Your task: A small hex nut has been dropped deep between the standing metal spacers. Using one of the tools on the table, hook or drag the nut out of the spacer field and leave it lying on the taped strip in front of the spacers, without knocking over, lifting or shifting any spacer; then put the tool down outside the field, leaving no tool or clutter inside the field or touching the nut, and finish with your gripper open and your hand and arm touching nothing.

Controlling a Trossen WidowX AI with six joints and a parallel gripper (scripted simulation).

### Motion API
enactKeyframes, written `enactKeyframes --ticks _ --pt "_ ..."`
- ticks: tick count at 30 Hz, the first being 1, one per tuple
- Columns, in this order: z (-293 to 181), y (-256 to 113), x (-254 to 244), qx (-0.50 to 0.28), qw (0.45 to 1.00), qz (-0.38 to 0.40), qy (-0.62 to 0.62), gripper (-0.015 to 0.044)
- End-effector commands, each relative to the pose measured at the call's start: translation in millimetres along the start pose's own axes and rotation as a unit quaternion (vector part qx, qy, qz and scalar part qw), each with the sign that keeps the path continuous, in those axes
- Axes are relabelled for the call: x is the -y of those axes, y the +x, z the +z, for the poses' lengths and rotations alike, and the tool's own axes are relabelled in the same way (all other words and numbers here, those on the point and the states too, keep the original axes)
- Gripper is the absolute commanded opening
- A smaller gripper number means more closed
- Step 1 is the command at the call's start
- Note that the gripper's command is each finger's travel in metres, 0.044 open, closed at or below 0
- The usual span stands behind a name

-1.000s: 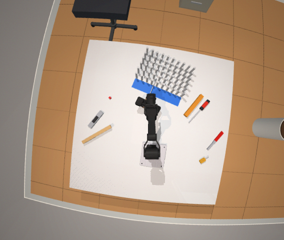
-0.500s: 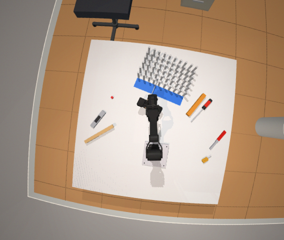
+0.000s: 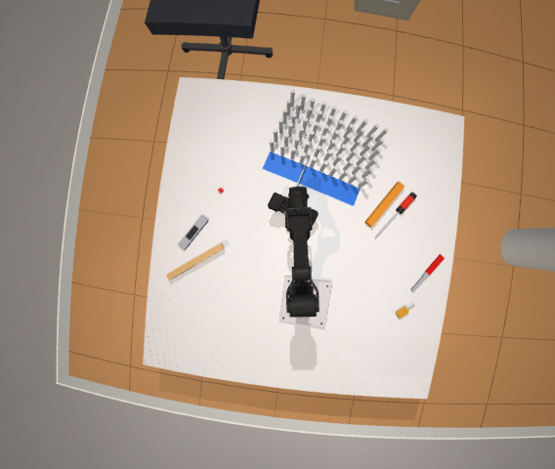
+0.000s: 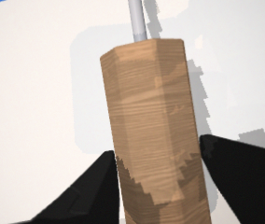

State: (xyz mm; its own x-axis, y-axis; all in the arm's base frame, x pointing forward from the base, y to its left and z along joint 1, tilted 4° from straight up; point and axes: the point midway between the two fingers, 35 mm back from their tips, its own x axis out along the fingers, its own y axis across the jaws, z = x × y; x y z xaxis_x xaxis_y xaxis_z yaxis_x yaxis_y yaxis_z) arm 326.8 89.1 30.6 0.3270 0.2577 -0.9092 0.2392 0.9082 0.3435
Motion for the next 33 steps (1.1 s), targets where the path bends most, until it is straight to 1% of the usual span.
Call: enactKeyframes --ticks 1,33 --pt "-4 0 2 0.000 1.000 -0.002 0.002 0.0000" --pt "-25 -6 2 -0.001 1.000 -0.002 0.002 0.0000"
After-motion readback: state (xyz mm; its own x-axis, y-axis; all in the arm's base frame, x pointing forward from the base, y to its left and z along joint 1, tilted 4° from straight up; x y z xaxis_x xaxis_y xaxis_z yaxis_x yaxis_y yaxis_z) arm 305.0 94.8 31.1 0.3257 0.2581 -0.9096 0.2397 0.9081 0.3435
